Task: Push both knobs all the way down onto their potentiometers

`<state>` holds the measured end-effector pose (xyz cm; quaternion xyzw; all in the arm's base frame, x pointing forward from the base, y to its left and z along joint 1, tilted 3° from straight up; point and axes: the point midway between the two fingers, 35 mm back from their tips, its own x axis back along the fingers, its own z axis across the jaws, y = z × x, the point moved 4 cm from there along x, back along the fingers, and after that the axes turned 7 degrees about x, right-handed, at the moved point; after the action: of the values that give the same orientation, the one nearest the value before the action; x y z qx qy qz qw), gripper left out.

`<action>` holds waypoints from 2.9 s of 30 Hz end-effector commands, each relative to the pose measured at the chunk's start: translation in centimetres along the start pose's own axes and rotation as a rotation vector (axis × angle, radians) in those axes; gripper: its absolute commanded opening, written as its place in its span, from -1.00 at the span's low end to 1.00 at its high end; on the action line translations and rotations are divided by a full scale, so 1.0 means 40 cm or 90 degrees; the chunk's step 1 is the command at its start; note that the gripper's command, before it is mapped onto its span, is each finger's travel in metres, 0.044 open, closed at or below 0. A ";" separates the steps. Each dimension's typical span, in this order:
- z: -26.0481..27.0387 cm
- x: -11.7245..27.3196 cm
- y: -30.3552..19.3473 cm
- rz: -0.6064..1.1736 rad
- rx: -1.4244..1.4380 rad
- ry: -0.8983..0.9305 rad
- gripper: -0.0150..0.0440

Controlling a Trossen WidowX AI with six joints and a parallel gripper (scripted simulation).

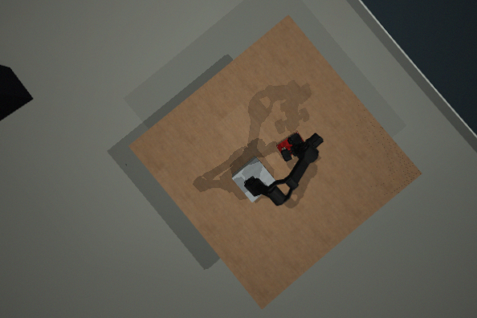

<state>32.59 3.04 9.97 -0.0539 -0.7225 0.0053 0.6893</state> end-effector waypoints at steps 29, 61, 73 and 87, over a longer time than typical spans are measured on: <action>-0.064 0.030 -0.025 -0.020 0.710 -0.001 -0.49; -0.078 -0.014 -0.032 -0.024 0.897 -0.004 -0.49; -0.077 -0.059 -0.030 -0.024 0.897 -0.004 -0.49; -0.077 -0.065 -0.030 -0.024 0.897 -0.004 -0.49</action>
<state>35.86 1.35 7.87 0.4132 -0.5515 0.4618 0.5584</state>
